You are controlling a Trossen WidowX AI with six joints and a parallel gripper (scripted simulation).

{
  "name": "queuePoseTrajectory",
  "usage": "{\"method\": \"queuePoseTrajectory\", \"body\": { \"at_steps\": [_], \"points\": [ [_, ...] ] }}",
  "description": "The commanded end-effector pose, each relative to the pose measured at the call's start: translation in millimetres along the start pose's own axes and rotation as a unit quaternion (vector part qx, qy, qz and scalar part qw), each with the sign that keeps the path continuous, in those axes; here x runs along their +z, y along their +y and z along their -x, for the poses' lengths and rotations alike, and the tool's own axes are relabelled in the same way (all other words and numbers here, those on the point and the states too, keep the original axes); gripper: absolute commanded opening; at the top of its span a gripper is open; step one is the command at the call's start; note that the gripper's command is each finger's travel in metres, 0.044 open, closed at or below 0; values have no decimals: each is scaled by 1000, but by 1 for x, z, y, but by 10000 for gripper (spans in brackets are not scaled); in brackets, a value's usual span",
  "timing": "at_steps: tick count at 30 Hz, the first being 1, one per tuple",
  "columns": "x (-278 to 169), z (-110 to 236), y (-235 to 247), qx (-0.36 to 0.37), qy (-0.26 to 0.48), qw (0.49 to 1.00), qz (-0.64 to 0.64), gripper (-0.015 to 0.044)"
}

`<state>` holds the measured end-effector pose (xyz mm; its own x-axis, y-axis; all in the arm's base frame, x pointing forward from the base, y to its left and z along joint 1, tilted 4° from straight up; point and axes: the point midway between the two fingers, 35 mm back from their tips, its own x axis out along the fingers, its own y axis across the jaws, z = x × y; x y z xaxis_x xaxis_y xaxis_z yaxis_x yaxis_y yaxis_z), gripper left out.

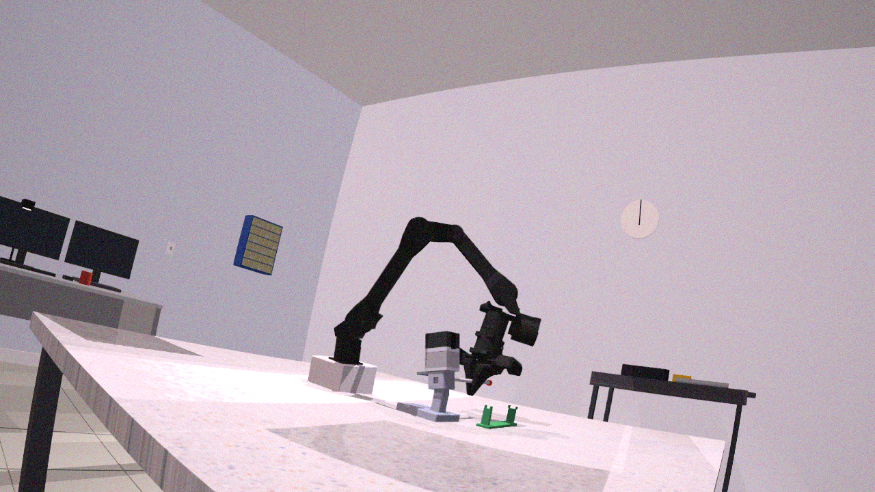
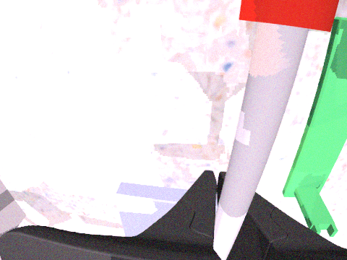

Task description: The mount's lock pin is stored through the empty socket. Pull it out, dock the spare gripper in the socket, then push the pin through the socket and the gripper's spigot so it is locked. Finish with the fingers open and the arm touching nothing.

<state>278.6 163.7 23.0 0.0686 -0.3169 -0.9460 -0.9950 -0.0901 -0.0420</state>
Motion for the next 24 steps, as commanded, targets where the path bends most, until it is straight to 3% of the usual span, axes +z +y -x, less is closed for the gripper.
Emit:
{"method": "queuePoseTrajectory", "body": {
  "at_steps": [1,24],
  "points": [
    [3,-11,2,0,-3,1000,-4,0],
    [-12,-10,1,-1,-4,1000,-4,0]
  ]
}}
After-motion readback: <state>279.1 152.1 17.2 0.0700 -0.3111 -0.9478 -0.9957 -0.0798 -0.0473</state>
